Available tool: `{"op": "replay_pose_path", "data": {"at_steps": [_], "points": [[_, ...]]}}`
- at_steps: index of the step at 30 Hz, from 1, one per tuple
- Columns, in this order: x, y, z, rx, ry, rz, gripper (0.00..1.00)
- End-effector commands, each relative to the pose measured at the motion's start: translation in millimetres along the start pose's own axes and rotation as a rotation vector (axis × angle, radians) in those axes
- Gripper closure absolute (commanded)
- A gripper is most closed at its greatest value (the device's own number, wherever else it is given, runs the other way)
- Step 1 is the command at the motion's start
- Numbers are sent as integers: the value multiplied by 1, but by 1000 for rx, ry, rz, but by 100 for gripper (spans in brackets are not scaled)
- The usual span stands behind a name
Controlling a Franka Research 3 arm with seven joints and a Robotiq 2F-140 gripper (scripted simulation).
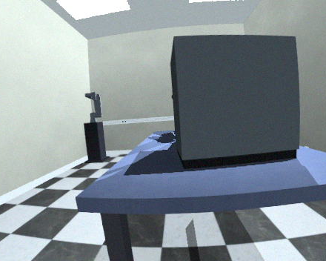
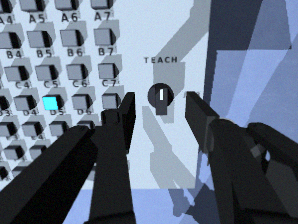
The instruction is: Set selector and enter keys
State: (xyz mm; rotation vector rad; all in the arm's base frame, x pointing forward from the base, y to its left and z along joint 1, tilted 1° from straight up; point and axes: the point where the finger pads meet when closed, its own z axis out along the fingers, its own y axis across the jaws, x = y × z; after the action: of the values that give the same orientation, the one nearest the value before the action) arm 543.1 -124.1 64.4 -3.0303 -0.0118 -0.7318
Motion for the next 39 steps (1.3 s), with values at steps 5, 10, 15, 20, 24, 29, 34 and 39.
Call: {"op": "replay_pose_path", "data": {"at_steps": [5, 10, 15, 20, 24, 29, 34, 39], "points": [[1, 1, 0, -4, 3, -7, 60], [1, 1, 0, -4, 3, -7, 60], [1, 1, 0, -4, 3, -7, 60], [1, 1, 0, -4, 3, -7, 60], [1, 1, 2, -4, 3, -7, 60], [1, 1, 4, -4, 3, -7, 60], [1, 1, 9, -4, 3, -7, 60], [1, 1, 11, -4, 3, -7, 60]]}}
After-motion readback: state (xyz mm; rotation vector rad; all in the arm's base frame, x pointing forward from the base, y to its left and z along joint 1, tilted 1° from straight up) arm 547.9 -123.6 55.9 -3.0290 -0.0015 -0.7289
